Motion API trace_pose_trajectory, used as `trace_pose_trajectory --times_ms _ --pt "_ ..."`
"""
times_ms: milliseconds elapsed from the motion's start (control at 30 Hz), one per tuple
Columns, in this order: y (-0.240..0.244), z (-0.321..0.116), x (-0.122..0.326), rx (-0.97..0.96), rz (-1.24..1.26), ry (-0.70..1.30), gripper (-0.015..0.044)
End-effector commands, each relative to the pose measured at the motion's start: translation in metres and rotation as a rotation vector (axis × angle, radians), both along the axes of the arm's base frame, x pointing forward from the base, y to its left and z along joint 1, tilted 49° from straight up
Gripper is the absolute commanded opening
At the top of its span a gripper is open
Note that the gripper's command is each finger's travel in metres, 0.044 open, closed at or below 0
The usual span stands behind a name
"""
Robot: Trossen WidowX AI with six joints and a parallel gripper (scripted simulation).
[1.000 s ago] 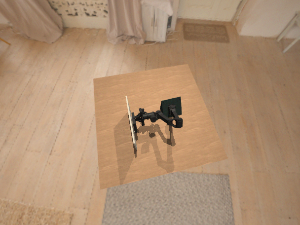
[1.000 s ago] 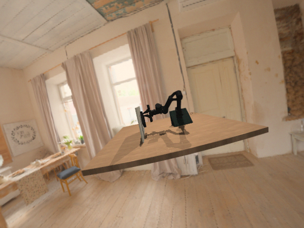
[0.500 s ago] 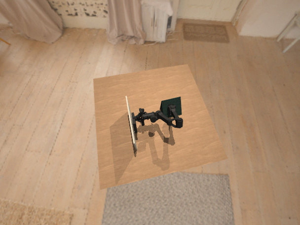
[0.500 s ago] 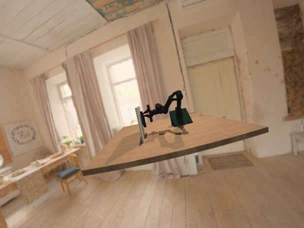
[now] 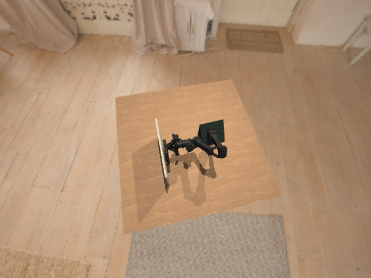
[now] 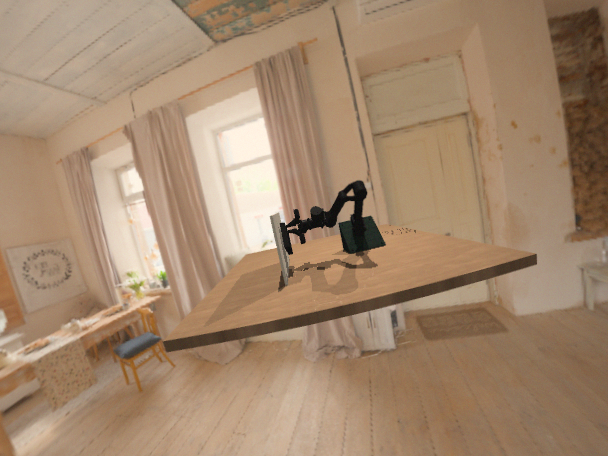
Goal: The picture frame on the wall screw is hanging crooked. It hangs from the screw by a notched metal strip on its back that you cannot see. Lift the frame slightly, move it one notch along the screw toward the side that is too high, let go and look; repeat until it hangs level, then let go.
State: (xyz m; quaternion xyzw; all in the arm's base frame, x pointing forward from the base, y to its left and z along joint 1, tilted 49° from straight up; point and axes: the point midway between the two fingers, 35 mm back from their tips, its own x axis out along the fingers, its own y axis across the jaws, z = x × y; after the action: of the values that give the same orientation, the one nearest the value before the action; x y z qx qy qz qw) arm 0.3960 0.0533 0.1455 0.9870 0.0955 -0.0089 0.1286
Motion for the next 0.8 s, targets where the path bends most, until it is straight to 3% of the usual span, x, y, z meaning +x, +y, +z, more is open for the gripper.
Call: trace_pose_trajectory --times_ms 0,767 --pt "-0.0020 0.0070 0.0015 0.006 -0.008 -0.019 0.0000" --pt "-0.0014 0.0079 0.0014 0.006 -0.008 -0.019 0.0000"
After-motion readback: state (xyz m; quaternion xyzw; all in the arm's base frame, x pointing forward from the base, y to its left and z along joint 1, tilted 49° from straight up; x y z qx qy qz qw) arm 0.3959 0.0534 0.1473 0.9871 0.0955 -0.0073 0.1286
